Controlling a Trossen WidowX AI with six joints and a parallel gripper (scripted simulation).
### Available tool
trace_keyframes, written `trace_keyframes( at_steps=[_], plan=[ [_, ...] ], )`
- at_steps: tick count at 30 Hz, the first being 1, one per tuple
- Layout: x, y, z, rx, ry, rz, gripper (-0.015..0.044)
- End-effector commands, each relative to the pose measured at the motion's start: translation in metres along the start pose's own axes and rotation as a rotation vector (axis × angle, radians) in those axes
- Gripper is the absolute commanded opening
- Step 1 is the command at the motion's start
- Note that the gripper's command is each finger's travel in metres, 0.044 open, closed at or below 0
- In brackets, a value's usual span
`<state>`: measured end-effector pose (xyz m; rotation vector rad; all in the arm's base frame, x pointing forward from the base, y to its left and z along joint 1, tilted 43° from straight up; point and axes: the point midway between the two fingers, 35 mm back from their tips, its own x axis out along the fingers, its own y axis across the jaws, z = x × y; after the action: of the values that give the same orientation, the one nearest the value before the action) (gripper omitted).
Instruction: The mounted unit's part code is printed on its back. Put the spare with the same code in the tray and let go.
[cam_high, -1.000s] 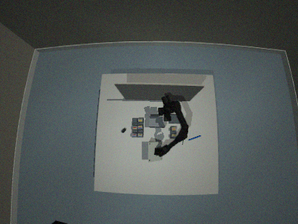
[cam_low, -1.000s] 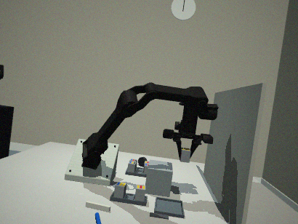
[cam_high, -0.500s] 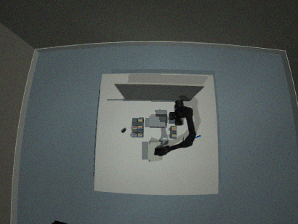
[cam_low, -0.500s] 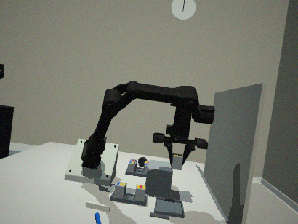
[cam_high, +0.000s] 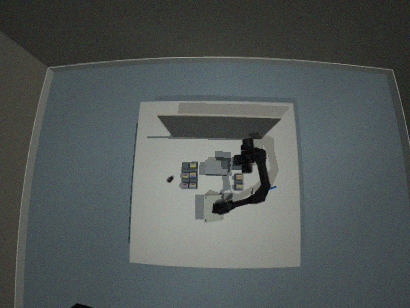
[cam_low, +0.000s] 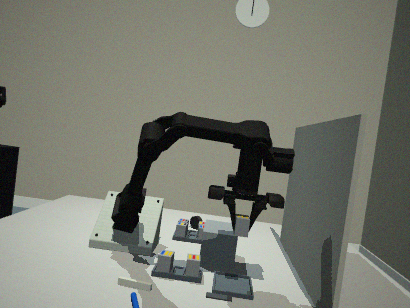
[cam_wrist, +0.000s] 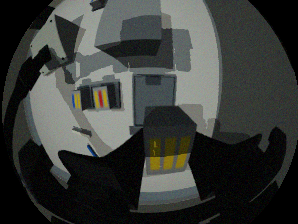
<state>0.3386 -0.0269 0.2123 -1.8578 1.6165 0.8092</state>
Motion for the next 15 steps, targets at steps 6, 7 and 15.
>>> trace_keyframes(
  at_steps=[6, 7, 15],
  plan=[
    [0.007, -0.001, -0.001, -0.003, 0.005, -0.001, 0.0],
    [0.008, -0.001, -0.001, -0.003, 0.005, -0.001, 0.0],
    [0.014, -0.002, -0.001, -0.003, 0.004, -0.001, 0.0]
  ],
)
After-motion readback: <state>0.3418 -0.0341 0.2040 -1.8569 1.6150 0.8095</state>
